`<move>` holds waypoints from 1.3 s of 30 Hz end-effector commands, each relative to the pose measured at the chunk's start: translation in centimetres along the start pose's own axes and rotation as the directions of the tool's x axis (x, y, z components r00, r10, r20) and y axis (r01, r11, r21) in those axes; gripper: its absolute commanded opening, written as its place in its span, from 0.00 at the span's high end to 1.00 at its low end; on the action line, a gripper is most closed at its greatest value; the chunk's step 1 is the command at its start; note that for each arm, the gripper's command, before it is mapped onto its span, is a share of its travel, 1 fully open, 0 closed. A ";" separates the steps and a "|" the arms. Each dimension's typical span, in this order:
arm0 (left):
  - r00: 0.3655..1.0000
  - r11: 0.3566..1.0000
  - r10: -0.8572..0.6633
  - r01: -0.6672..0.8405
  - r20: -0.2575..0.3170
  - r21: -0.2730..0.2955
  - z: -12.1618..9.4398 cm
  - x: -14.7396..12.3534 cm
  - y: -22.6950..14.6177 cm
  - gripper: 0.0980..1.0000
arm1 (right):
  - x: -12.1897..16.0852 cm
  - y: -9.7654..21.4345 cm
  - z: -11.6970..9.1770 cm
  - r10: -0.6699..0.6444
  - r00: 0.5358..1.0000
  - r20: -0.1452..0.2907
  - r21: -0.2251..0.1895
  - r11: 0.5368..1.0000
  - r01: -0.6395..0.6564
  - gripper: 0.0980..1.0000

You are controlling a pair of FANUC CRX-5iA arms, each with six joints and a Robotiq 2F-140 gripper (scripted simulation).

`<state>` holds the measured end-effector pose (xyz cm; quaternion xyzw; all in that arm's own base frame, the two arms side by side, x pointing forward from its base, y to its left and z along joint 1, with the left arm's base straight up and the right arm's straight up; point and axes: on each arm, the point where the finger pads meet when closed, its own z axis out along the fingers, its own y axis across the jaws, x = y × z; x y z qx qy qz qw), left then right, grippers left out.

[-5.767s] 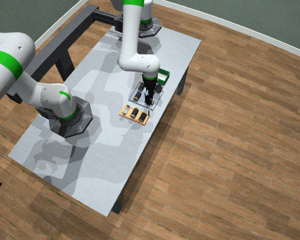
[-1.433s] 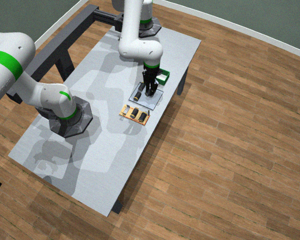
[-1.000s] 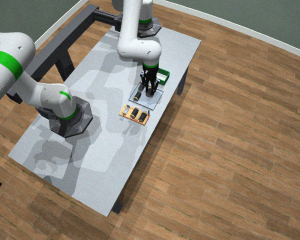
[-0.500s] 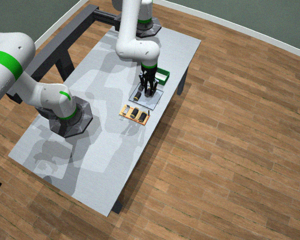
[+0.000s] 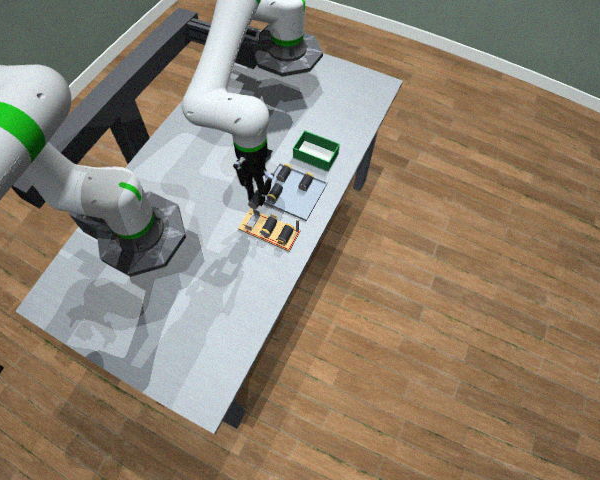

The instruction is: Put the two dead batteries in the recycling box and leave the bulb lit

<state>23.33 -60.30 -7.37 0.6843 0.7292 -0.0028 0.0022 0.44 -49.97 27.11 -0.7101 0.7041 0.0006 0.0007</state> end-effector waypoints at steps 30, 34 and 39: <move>1.000 1.000 -0.001 0.001 -0.005 -0.002 1.4 -2.4 -1.5 0.84 | 0.0 0.0 -0.1 0.000 1.000 -0.002 0.000 1.000 0.000 0.00; 1.000 1.000 -0.001 0.001 -0.005 -0.002 5.8 -2.4 -1.5 0.84 | 0.0 0.0 -0.1 0.000 1.000 -0.002 0.000 1.000 0.000 0.00; 1.000 1.000 -0.001 0.001 -0.005 -0.002 6.2 -2.4 -1.5 0.84 | 0.0 0.0 -0.1 0.000 1.000 -0.002 0.000 1.000 0.000 0.00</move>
